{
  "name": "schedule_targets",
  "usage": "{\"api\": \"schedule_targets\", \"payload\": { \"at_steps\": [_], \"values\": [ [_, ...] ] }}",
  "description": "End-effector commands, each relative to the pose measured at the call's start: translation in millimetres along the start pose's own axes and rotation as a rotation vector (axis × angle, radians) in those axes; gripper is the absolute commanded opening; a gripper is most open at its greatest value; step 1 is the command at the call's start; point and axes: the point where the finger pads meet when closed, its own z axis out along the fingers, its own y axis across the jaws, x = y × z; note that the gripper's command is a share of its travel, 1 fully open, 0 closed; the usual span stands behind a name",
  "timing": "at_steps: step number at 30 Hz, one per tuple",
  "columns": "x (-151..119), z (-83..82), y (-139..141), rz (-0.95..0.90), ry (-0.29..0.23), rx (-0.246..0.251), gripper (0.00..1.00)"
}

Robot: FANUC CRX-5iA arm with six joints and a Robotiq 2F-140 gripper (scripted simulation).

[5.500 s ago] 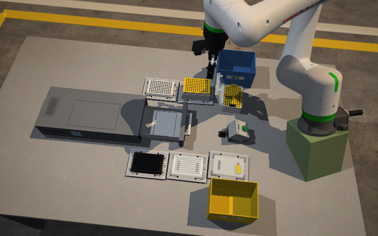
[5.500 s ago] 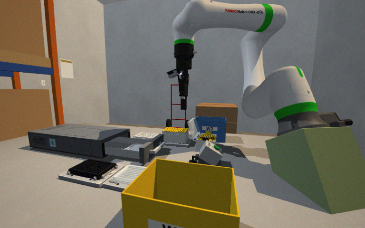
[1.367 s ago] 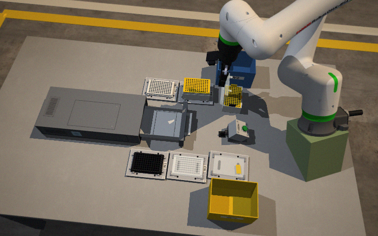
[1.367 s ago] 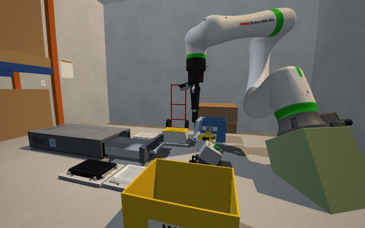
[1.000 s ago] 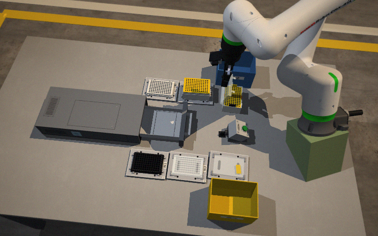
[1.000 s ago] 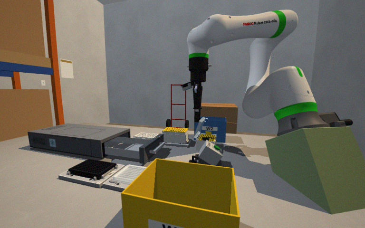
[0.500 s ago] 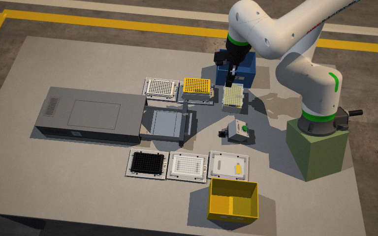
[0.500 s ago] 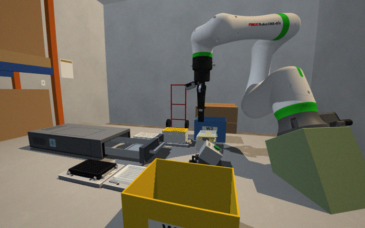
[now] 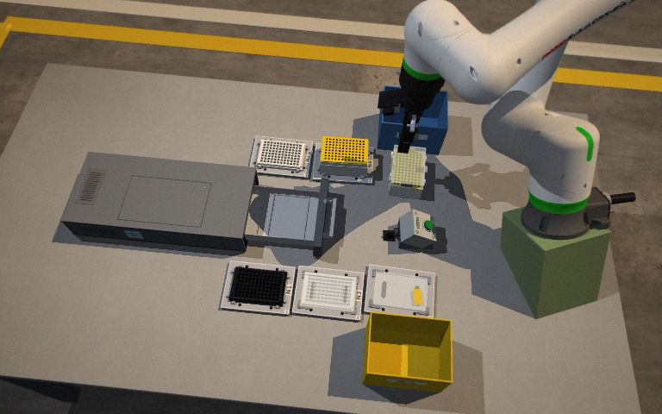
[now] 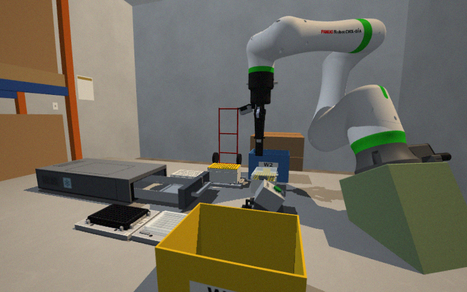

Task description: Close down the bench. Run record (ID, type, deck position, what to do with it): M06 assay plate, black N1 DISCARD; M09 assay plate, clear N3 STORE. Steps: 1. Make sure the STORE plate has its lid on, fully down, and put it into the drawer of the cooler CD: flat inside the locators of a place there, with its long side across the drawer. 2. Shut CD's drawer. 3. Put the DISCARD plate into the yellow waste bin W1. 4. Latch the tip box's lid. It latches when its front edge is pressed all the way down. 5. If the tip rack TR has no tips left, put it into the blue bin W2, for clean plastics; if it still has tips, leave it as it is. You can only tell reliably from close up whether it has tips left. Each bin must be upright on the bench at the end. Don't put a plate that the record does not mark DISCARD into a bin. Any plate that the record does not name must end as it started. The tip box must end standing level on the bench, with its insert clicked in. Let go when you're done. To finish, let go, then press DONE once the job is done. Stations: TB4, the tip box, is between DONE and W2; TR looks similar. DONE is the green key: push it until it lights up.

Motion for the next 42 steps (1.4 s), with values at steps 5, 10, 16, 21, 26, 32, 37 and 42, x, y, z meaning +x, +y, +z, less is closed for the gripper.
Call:
{"api": "schedule_targets", "payload": {
  "at_steps": [5, 10, 16, 21, 26, 32, 37, 42],
  "values": [
    [0.5, -0.5, 0.0, 0.0, 0.001, 0.0, 0.1],
    [0.4, -4.5, 0.0, 0.0, 0.001, 0.0, 0.1],
    [0.4, -16.5, 0.0, 0.0, 0.001, 0.0, 0.1],
    [0.4, -22.5, 0.0, 0.0, 0.001, 0.0, 0.1],
    [0.4, -32.5, 0.0, 0.0, 0.001, 0.0, 0.1],
    [0.4, -44.5, 0.0, 0.0, 0.001, 0.0, 0.1],
    [0.4, -50.5, 0.0, 0.0, 0.001, 0.0, 0.1],
    [0.4, -55.4, 0.0, 0.0, 0.001, 0.0, 0.1]
  ]
}}
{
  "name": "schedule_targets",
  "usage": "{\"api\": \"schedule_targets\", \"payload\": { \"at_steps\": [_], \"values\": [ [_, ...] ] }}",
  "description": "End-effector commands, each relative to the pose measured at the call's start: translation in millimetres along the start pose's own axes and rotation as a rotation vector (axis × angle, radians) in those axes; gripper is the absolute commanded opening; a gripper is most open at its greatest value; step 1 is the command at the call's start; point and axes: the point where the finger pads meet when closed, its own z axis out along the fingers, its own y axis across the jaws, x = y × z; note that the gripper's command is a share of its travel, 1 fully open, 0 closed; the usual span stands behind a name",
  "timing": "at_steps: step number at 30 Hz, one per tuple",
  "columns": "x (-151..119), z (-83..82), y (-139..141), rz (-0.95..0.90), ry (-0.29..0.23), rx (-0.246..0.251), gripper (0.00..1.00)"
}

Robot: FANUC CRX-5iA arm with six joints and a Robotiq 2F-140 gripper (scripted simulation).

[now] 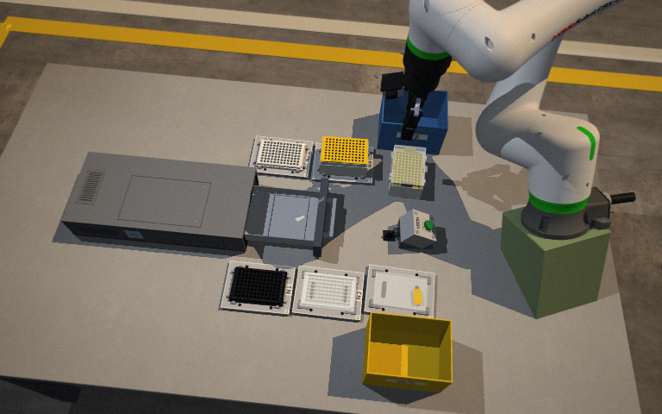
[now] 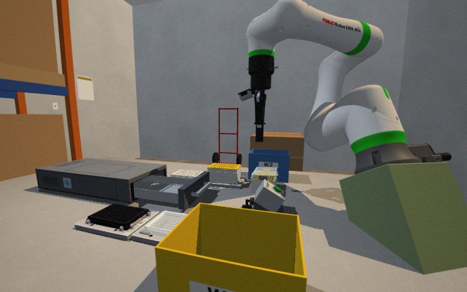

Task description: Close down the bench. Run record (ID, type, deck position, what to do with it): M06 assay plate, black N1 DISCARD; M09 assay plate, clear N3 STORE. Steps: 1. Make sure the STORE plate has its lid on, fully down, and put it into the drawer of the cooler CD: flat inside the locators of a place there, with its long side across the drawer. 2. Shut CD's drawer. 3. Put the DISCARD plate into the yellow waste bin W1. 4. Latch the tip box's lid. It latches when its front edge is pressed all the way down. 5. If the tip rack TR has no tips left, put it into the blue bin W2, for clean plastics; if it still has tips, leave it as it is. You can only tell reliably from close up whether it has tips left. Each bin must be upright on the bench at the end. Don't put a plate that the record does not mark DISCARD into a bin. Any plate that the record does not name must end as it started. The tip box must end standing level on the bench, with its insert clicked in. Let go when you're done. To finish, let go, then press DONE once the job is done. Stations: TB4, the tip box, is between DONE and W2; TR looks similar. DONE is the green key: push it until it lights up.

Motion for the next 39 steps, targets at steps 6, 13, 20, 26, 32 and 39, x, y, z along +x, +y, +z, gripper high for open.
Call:
{"api": "schedule_targets", "payload": {
  "at_steps": [6, 13, 20, 26, 32, 39],
  "values": [
    [0.3, -0.5, 0.0, 0.0, 0.001, 0.0, 0.1],
    [0.3, -0.5, 0.0, 0.0, 0.001, 0.0, 0.1],
    [0.3, -0.5, 0.0, 0.0, 0.001, 0.0, 0.1],
    [0.3, -0.5, 0.0, 0.0, 0.001, 0.0, 0.1],
    [-12.7, 14.6, 0.0, 0.0, 0.001, 0.0, 0.1],
    [-30.9, 35.9, 0.0, 0.0, 0.001, 0.0, 0.1]
  ]
}}
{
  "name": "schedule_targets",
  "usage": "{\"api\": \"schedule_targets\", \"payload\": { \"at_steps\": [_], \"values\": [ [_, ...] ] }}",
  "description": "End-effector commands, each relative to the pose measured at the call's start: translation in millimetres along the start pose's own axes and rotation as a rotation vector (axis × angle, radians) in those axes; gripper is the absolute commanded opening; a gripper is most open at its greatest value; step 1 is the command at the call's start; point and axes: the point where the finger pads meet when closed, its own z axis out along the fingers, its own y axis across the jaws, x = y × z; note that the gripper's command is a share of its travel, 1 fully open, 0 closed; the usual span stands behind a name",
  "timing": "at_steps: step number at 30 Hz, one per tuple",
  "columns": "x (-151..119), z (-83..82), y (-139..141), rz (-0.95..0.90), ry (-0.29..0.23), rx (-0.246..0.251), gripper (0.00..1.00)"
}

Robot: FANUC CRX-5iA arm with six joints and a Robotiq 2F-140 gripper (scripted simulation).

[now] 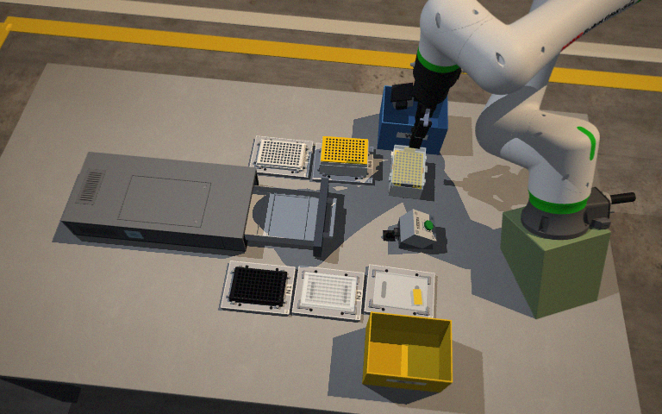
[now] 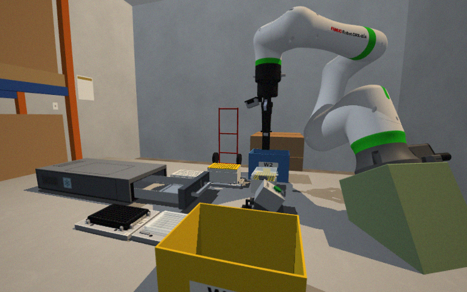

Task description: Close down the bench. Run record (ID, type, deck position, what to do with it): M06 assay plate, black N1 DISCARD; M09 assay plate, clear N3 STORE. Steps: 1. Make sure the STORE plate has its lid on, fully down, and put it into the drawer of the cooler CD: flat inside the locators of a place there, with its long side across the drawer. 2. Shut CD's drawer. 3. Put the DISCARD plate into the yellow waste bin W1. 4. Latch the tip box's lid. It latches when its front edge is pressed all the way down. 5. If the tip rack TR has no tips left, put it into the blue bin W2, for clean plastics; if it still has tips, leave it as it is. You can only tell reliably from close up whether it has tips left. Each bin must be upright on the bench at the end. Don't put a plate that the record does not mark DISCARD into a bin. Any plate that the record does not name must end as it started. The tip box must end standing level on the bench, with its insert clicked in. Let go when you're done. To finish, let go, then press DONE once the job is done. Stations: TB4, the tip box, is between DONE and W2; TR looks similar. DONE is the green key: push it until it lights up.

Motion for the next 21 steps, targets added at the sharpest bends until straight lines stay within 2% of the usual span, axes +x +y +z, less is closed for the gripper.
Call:
{"api": "schedule_targets", "payload": {
  "at_steps": [1, 5, 12, 21],
  "values": [
    [-7.9, 9.5, 0.0, 0.0, 0.002, 0.0, 0.1],
    [-13.1, 15.6, 0.0, 0.0, 0.002, 0.0, 0.1],
    [-30.1, 35.6, 0.0, 0.0, 0.002, 0.0, 0.1],
    [-30.1, 35.5, 0.0, 0.0, 0.002, 0.0, 0.1]
  ]
}}
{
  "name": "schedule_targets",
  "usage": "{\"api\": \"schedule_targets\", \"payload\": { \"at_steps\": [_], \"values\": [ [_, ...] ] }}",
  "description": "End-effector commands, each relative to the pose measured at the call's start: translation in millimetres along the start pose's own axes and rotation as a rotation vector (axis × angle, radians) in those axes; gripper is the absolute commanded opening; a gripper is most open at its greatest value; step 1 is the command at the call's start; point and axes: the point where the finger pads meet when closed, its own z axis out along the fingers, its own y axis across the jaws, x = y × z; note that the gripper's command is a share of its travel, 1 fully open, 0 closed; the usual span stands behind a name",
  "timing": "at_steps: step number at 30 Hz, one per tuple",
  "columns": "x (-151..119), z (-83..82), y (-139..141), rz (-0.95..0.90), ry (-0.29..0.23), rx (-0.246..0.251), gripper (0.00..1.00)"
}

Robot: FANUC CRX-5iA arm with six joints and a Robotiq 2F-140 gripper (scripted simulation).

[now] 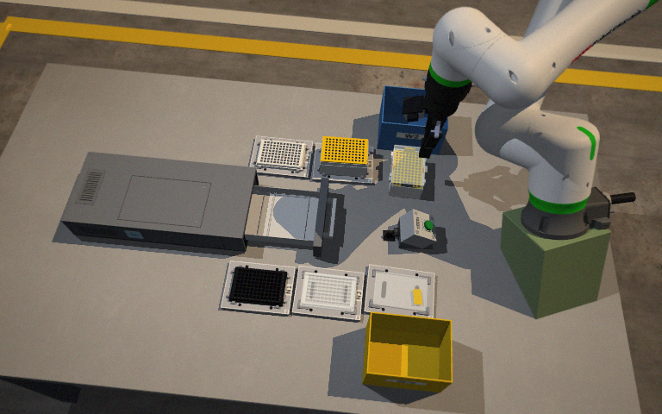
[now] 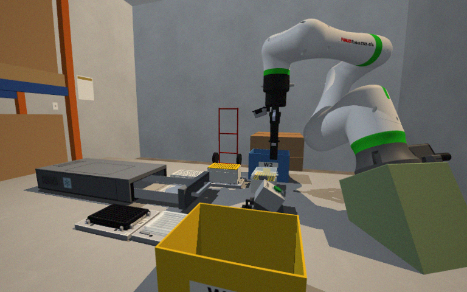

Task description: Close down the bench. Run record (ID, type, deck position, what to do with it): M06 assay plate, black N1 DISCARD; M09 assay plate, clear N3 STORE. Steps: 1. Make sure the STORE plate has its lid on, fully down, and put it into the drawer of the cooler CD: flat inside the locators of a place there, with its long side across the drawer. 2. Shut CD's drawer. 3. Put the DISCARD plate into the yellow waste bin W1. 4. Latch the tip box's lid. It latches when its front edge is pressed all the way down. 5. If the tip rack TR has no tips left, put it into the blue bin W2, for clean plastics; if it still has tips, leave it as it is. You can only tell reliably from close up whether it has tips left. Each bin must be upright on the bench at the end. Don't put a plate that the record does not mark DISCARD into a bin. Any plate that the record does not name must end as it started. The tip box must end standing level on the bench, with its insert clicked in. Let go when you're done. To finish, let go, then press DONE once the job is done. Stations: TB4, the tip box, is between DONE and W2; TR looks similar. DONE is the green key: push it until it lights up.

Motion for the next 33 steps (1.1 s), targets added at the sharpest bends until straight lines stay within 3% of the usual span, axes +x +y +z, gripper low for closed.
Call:
{"api": "schedule_targets", "payload": {
  "at_steps": [1, 33],
  "values": [
    [0.4, -0.5, 0.0, 0.0, 0.001, 0.0, 0.1],
    [0.4, 35.6, 0.0, 0.0, 0.001, 0.0, 0.1]
  ]
}}
